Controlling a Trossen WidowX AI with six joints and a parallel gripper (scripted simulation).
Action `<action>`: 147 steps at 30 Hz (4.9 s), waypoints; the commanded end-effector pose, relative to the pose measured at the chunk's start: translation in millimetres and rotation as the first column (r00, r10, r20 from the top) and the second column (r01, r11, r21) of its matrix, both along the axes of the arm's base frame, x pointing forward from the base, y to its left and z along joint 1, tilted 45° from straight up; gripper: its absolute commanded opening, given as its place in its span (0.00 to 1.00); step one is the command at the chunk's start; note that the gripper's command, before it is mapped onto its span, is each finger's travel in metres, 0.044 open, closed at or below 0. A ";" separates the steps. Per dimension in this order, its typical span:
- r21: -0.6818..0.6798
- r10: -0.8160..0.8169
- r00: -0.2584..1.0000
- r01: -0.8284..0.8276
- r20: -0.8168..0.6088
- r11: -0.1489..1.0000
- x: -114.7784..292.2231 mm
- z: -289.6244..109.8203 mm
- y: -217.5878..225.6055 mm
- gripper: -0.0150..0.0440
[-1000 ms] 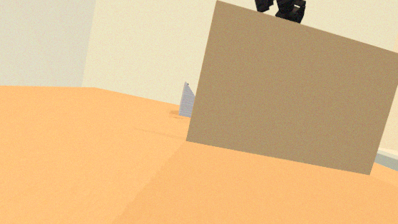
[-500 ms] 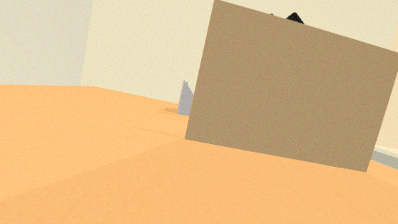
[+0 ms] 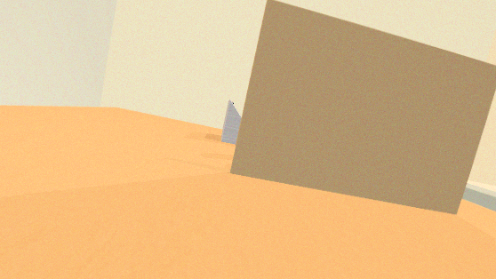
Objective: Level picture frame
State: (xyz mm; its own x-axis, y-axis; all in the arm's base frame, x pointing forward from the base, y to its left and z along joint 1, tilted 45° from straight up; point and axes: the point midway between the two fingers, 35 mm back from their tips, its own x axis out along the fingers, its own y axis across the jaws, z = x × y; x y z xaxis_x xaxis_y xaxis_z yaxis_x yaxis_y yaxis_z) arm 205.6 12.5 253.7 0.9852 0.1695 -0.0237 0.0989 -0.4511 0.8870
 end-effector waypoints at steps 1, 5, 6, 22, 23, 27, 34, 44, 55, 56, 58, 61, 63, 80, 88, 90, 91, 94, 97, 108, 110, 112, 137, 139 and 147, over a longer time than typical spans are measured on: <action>0.018 0.005 1.000 -0.005 0.014 1.000 -1.0 -1.2 1.5 0.69; 0.018 0.005 1.000 -0.005 0.014 1.000 -1.0 -1.2 1.5 0.69; 0.018 0.005 1.000 -0.005 0.014 1.000 -1.0 -1.2 1.5 0.69; 0.018 0.005 1.000 -0.005 0.014 1.000 -1.0 -1.2 1.5 0.69; 0.018 0.005 1.000 -0.005 0.014 1.000 -1.0 -1.2 1.5 0.69; 0.018 0.005 1.000 -0.005 0.014 1.000 -1.0 -1.2 1.5 0.69; 0.018 0.005 1.000 -0.005 0.014 1.000 -1.0 -1.2 1.5 0.69; 0.018 0.005 1.000 -0.005 0.014 1.000 -1.0 -1.2 1.5 0.69; 0.018 0.005 1.000 -0.005 0.014 1.000 -1.0 -1.2 1.5 0.69; 0.018 0.005 1.000 -0.005 0.014 1.000 -1.0 -1.2 1.5 0.69; 0.018 0.005 1.000 -0.005 0.014 1.000 -1.0 -1.2 1.5 0.69; 0.018 0.005 1.000 -0.005 0.014 1.000 -1.0 -1.2 1.5 0.69; 0.018 0.005 1.000 -0.005 0.014 1.000 -1.0 -1.2 1.5 0.69; 0.018 0.005 1.000 -0.005 0.014 1.000 -1.0 -1.2 1.5 0.69; 0.018 0.005 1.000 -0.005 0.014 1.000 -1.0 -1.2 1.5 0.69; 0.018 0.005 1.000 -0.005 0.014 1.000 -1.0 -1.2 1.5 0.69; 0.015 0.007 1.000 -0.007 0.014 1.000 0.2 -1.4 1.9 0.69; 0.016 0.006 1.000 -0.006 0.016 1.000 17.8 -4.0 6.4 0.69; 0.017 0.006 1.000 -0.006 0.019 1.000 38.7 -10.4 17.9 0.69; 0.021 0.005 1.000 -0.005 0.022 1.000 61.0 -24.9 44.2 0.69; 0.021 0.005 1.000 -0.005 0.022 1.000 61.0 -24.9 44.2 0.69; 0.021 0.005 1.000 -0.005 0.022 1.000 60.9 -24.4 44.7 0.69; 0.022 0.005 1.000 -0.005 0.026 1.000 139.7 -23.9 58.7 0.69; 0.022 0.005 1.000 -0.005 0.026 1.000 139.7 -23.9 58.7 0.69; 0.022 0.005 1.000 -0.005 0.026 1.000 139.7 -23.9 58.7 0.69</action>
